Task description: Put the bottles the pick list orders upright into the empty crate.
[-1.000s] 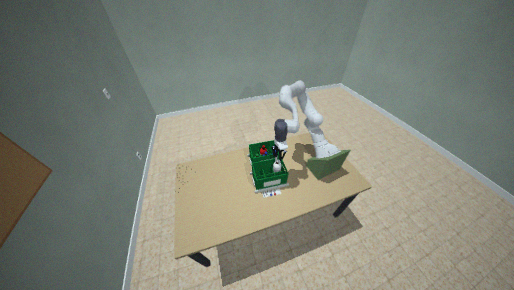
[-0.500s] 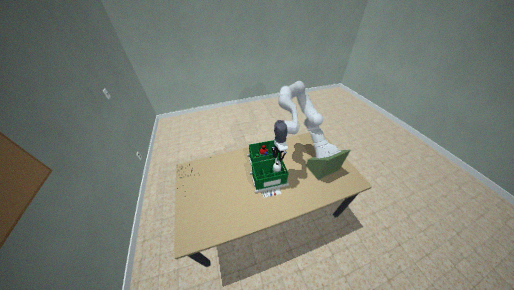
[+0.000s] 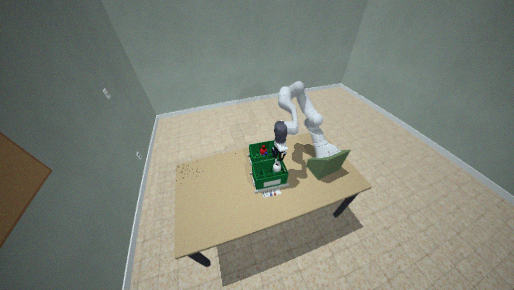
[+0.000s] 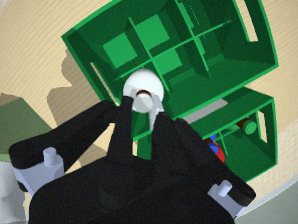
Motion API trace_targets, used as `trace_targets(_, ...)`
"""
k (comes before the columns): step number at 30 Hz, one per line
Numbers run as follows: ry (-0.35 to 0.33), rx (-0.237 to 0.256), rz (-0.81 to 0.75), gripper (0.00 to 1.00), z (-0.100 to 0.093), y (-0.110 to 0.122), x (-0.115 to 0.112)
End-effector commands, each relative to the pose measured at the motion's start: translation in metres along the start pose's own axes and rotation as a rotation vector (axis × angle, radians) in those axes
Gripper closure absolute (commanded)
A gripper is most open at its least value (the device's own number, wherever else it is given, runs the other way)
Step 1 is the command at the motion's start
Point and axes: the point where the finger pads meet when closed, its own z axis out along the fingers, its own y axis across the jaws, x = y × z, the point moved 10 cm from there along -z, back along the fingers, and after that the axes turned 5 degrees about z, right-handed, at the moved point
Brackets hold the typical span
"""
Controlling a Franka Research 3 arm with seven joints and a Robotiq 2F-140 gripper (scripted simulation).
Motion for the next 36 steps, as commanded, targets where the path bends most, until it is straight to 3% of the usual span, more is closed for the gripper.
trace_targets(1, 0.011, -0.002, 0.006, 1.0, -0.001, 0.0, 0.002)
trace_targets(36, 0.011, -0.002, 0.006, 1.0, 0.014, 0.0, 0.002)
